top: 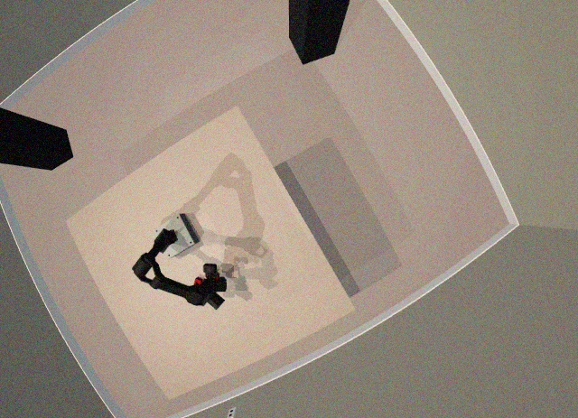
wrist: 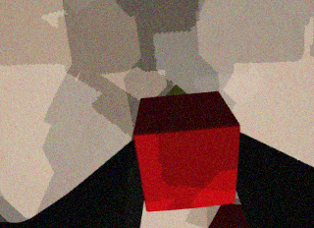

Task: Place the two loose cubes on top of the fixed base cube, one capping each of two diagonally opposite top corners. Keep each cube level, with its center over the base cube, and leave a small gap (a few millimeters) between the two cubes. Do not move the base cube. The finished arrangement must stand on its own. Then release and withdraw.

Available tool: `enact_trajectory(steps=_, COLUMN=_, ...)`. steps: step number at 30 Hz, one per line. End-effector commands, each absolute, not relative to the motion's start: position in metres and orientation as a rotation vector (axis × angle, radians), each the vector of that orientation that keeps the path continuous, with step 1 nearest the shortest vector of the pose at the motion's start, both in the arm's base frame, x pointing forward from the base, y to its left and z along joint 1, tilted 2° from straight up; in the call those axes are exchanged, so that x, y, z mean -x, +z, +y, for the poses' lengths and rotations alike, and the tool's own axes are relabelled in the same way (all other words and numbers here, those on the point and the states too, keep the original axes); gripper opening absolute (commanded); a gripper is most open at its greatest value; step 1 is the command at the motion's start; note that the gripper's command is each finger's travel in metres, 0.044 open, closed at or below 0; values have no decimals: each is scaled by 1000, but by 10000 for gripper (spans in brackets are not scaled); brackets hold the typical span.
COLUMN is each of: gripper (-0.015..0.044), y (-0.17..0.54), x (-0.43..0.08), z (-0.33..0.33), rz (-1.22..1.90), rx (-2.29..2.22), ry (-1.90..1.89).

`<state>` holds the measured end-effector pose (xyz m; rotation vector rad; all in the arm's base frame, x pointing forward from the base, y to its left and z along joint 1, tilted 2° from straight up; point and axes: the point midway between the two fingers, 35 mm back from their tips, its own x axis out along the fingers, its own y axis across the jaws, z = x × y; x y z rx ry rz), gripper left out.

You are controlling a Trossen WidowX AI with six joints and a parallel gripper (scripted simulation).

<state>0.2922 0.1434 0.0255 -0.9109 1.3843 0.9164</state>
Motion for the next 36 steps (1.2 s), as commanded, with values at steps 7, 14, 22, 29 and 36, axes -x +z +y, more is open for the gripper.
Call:
enact_trajectory(steps=7, gripper=105, y=24, x=-292, z=144, rz=1380, rx=902, ry=914)
enact_trajectory(steps=14, gripper=105, y=22, x=-292, z=144, rz=1379, rx=904, ry=916)
enact_trajectory(steps=22, gripper=105, y=22, x=-292, z=144, rz=1379, rx=904, ry=916)
enact_trajectory(steps=29, gripper=205, y=22, x=-292, z=144, rz=1379, rx=904, ry=916)
enact_trajectory(steps=36, gripper=205, y=33, x=-292, z=143, rz=1381, rx=910, ry=916)
